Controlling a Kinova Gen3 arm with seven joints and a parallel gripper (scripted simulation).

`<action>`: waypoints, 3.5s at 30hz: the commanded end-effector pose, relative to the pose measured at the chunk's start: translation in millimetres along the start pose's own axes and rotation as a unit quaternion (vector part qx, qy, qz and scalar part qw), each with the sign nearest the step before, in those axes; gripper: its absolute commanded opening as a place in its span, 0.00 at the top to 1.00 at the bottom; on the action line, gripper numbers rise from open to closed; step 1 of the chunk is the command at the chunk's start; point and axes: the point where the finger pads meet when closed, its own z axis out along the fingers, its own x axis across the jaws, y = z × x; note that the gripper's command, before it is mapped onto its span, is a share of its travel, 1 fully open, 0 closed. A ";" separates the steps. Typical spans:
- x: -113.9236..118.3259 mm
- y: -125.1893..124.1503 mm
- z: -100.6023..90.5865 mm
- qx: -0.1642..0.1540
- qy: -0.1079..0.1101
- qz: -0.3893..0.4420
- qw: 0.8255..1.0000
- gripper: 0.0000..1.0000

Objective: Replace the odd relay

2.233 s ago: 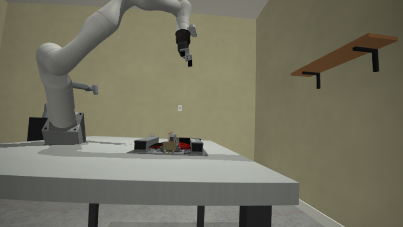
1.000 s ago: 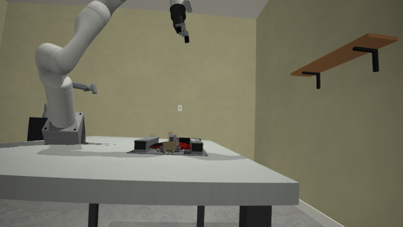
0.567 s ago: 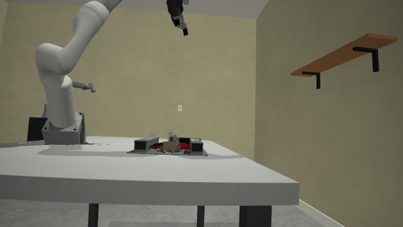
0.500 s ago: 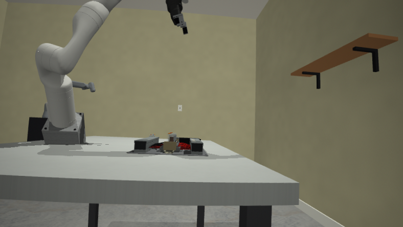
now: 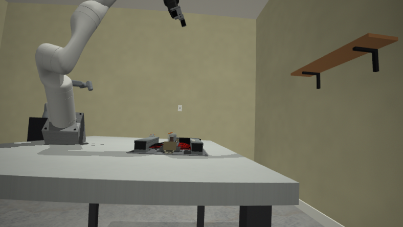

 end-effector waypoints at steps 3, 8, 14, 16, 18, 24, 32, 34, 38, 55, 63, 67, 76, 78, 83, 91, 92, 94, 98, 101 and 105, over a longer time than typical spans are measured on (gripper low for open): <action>1.2 1.8 -18.7 -0.081 0.052 -0.001 0.995 0.00; 3.4 0.6 -20.5 0.004 0.000 -0.001 1.000 0.00; 4.3 1.7 -32.3 -0.035 0.024 -0.001 0.999 0.00; 4.6 2.0 -36.2 -0.048 0.032 -0.001 0.998 0.00; 4.9 2.4 -40.1 -0.061 0.040 -0.001 0.997 0.00; 6.1 2.0 -41.6 0.036 -0.018 -0.003 0.999 0.00; 4.5 2.6 -39.7 -0.016 0.013 -0.002 1.000 0.00; 4.0 2.7 -39.2 -0.029 0.021 -0.002 0.999 0.00; 3.2 3.0 -38.2 -0.056 0.037 -0.001 0.998 0.00; 2.4 2.5 -32.5 -0.060 0.039 -0.002 0.997 0.00; 2.4 2.7 -31.2 -0.006 0.007 -0.003 1.000 0.00; 2.3 2.4 -30.5 -0.033 0.023 -0.002 0.999 0.00; 2.3 2.5 -29.0 0.017 -0.007 -0.004 1.000 0.00; 2.2 2.4 -28.9 0.004 0.001 -0.004 1.000 0.00; 2.1 2.2 -28.6 -0.029 0.021 -0.003 0.999 0.00; 2.0 1.9 -28.2 -0.068 0.044 -0.001 0.997 0.00; 2.2 2.3 -27.5 0.022 -0.010 -0.004 1.000 0.00; 2.1 2.3 -27.6 0.009 -0.002 -0.004 1.000 0.00; 2.1 2.1 -27.6 -0.018 0.014 -0.003 1.000 0.00; 2.0 2.0 -27.6 -0.037 0.026 -0.002 0.999 0.00; 1.9 1.9 -27.6 -0.063 0.041 -0.002 0.997 0.00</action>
